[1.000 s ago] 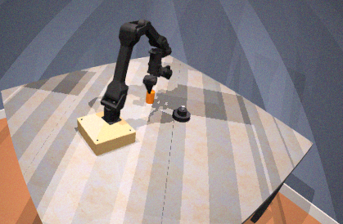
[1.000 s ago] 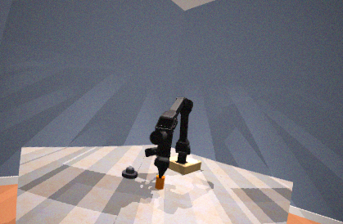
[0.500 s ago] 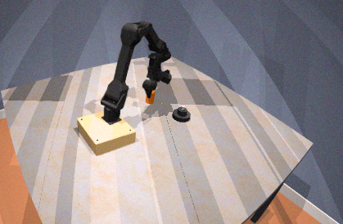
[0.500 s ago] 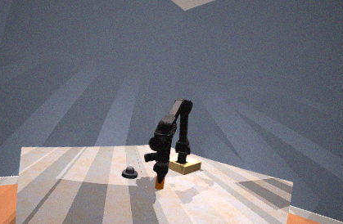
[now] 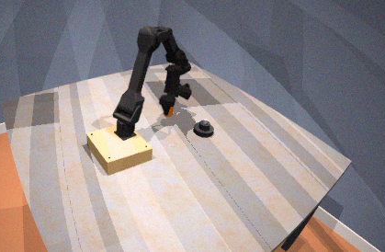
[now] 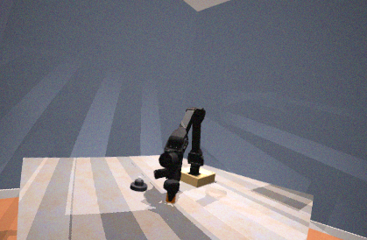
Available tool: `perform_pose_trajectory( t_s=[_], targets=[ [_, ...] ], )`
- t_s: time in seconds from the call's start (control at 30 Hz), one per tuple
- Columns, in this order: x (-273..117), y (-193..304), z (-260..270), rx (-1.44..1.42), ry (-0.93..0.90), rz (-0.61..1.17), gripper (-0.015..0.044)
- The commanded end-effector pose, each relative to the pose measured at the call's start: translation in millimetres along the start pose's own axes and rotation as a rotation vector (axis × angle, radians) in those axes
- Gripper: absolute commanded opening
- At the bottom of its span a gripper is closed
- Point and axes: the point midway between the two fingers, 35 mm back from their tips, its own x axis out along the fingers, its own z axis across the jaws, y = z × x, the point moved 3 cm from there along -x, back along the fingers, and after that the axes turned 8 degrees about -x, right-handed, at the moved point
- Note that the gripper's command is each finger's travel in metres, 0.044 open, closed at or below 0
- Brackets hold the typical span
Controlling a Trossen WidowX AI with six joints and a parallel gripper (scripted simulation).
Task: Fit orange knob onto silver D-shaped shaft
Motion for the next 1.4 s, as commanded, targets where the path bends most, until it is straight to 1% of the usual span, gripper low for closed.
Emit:
perform_pose_trajectory(
  t_s=[0.0,0.1,0.43,0.67,0.77,0.83,1.37],
  targets=[
    [10,1,-2,-0.004,0.012,0.001,0.044],
    [13,1,-3,-0.004,0.012,0.001,0.044],
    [13,1,-3,-0.004,0.012,0.001,0.0177],
    [13,1,-3,-0.004,0.012,0.001,0.0131],
    [9,0,-2,-0.004,0.012,0.001,0.0052],
    [-2,-1,1,-0.004,0.012,0.001,0.0],
    [-105,-2,4,-0.004,0.011,0.001,0.0]
  ],
)
